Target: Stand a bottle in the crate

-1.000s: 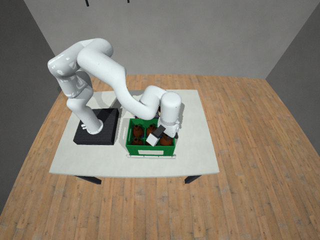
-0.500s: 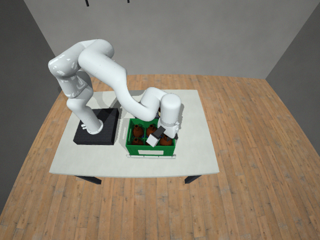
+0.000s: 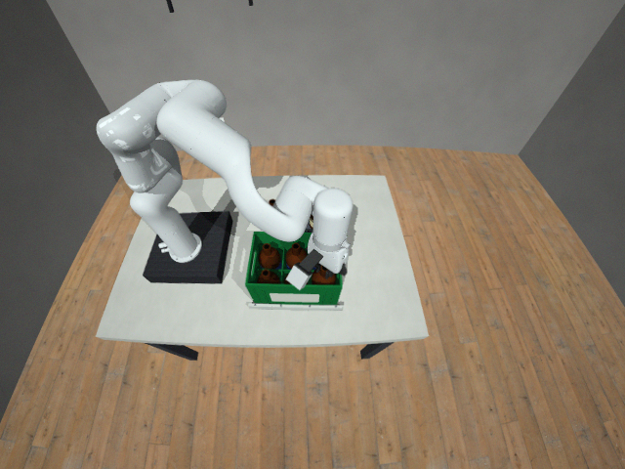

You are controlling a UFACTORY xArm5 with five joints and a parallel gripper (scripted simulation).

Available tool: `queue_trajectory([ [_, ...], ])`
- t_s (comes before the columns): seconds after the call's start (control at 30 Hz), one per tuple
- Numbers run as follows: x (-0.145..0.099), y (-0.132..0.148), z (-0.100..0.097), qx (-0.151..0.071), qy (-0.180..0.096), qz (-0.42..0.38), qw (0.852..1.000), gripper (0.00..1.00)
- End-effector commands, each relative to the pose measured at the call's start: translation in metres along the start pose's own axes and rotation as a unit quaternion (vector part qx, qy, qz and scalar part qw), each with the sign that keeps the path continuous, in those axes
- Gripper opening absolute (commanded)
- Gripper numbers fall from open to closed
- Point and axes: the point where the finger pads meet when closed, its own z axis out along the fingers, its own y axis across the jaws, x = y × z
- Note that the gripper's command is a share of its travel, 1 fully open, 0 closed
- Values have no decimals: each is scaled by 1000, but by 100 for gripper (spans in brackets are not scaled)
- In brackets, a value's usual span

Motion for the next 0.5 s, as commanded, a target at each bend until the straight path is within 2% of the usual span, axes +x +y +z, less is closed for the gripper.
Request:
queue_trajectory([
  [0.0, 0, -1, 4, 2, -1, 0, 1000, 0],
  [0.47, 0, -1, 13, 2, -1, 0, 1000, 0],
])
